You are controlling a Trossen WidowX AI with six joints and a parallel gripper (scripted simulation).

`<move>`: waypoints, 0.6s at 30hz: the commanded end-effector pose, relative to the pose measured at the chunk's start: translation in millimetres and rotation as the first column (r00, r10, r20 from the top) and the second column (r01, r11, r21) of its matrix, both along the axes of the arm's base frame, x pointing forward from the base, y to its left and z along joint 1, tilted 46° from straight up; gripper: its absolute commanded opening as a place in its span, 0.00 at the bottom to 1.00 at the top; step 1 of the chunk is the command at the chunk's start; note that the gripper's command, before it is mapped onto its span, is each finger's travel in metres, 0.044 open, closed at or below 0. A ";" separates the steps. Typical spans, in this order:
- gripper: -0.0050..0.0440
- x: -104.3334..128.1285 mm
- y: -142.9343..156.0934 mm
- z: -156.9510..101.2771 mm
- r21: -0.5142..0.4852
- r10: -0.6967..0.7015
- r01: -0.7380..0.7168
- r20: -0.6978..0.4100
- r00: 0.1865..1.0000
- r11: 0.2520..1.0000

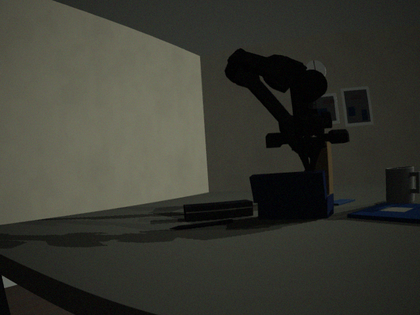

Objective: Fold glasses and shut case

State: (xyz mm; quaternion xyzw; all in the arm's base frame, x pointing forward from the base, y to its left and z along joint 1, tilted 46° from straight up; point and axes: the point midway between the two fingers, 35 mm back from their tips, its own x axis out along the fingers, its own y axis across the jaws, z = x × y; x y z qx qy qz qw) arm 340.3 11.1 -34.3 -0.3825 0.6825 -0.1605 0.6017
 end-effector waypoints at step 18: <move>0.10 1.2 9.2 -11.1 0.000 -0.001 0.001 -0.006 1.000 1.000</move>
